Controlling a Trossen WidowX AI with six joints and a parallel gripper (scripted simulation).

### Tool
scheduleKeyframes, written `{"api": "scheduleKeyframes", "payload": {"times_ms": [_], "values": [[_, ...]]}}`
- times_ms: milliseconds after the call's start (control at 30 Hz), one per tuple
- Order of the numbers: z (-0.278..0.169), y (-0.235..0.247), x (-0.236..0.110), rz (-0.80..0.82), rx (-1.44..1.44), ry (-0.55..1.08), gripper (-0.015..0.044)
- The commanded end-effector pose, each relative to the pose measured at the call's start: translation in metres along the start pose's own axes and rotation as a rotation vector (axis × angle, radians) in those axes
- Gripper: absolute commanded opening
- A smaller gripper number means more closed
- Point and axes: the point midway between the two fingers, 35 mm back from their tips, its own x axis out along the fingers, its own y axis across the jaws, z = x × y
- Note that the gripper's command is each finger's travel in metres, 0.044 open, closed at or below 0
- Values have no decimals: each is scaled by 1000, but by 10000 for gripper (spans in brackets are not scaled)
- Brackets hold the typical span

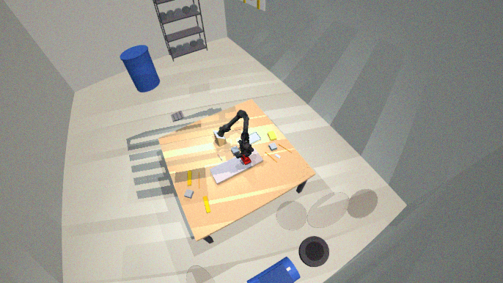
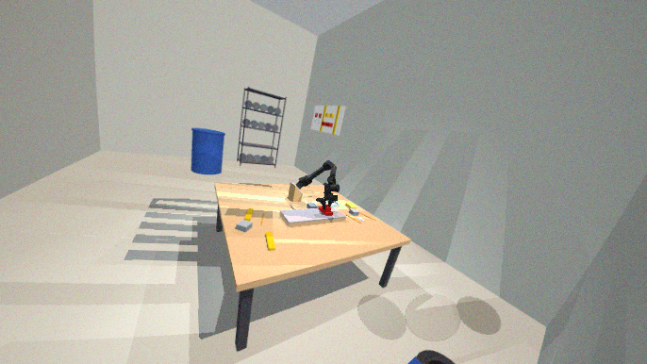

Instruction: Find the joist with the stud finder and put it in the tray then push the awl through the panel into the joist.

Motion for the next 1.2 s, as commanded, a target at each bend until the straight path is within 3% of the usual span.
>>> {"api": "scheduleKeyframes", "payload": {"times_ms": [0,1167], "values": [[1,10,0,4,-7,1,0],[1,65,0,7,-7,0,0]]}}
